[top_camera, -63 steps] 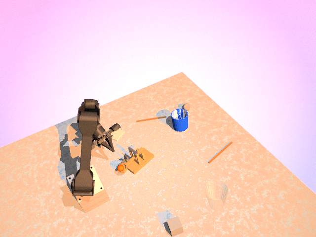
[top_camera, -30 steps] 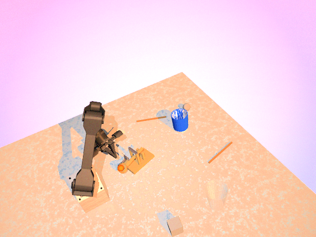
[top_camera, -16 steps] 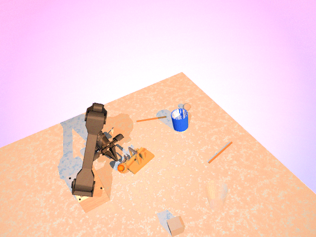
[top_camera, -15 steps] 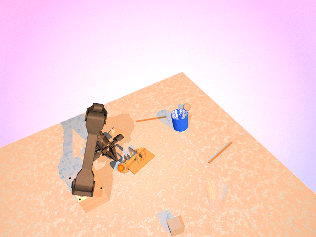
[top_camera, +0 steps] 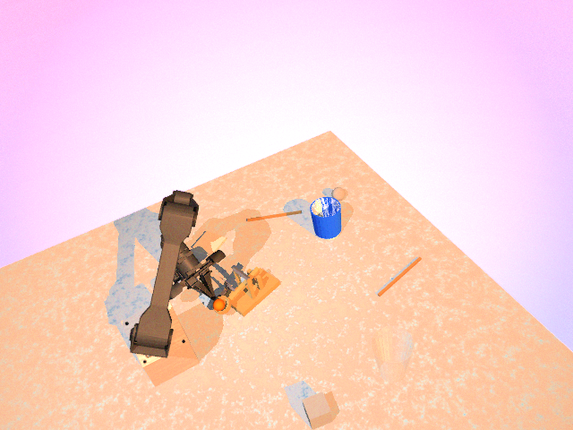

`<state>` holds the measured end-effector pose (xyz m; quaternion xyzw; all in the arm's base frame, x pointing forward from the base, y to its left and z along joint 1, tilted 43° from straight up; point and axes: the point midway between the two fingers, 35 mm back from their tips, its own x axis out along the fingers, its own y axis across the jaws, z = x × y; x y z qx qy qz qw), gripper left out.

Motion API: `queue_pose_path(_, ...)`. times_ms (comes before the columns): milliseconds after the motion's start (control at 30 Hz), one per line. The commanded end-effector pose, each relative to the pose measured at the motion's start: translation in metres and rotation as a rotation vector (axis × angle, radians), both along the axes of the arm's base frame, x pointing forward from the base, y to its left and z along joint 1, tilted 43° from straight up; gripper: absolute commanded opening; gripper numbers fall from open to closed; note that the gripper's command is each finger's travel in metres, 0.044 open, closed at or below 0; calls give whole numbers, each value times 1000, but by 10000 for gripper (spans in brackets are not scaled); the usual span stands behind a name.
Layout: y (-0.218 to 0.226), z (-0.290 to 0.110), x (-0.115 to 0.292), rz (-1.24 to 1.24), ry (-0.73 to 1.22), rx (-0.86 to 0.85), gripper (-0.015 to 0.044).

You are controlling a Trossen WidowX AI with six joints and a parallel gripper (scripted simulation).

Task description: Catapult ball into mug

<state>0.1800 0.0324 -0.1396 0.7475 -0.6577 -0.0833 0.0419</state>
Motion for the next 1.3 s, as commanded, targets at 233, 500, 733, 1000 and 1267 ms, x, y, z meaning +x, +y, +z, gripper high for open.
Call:
queue_pose_path(233, -19, -17, -4, 2, 11, -8, 0)
queue_pose_path(500, 70, 17, -4, 57, 54, 48, 0)
queue_pose_path(733, 108, 37, -15, 83, 81, 74, 0)
queue_pose_path(1000, 105, 21, 8, 46, -21, 178, 210)
queue_pose_path(1267, 125, 15, 42, -25, -166, 354, 420)
